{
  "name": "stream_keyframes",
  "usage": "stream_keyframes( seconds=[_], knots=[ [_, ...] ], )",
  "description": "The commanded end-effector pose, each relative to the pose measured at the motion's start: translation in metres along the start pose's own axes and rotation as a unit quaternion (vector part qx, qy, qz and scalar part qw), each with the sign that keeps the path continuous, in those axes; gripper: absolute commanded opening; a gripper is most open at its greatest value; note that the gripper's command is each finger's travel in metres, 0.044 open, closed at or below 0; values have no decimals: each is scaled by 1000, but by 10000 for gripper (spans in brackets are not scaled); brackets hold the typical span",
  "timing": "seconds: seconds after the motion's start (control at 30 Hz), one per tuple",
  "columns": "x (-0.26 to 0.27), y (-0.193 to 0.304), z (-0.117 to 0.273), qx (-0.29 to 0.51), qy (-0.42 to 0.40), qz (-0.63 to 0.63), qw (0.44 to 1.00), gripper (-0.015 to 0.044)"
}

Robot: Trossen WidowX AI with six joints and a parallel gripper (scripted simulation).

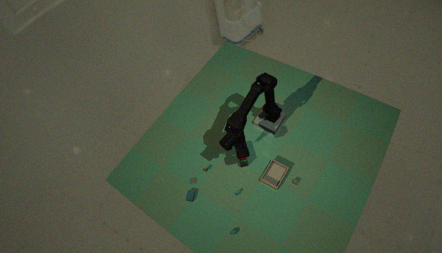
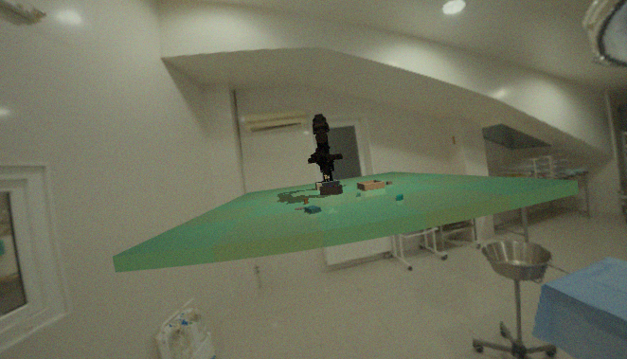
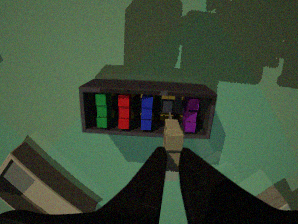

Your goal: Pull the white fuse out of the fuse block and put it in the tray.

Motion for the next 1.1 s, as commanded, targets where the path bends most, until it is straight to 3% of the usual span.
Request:
stream_keyframes(
  seconds=[0.0, 1.07],
  knots=[
    [15, 10, 2, 1, -4, 1, 1000, 0],
    [118, 158, 6, 9, -9, 1, 1000, 0]
  ],
)
Point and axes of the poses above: the point midway between the two fingers, 35 mm back from their tips, its own z axis back along the fingers, its own x axis across the jaws, y = z × x, the point moved 1 cm from there along z, back along the fingers, and after that the axes turned 14 degrees about -z, right-handed, at the moved point
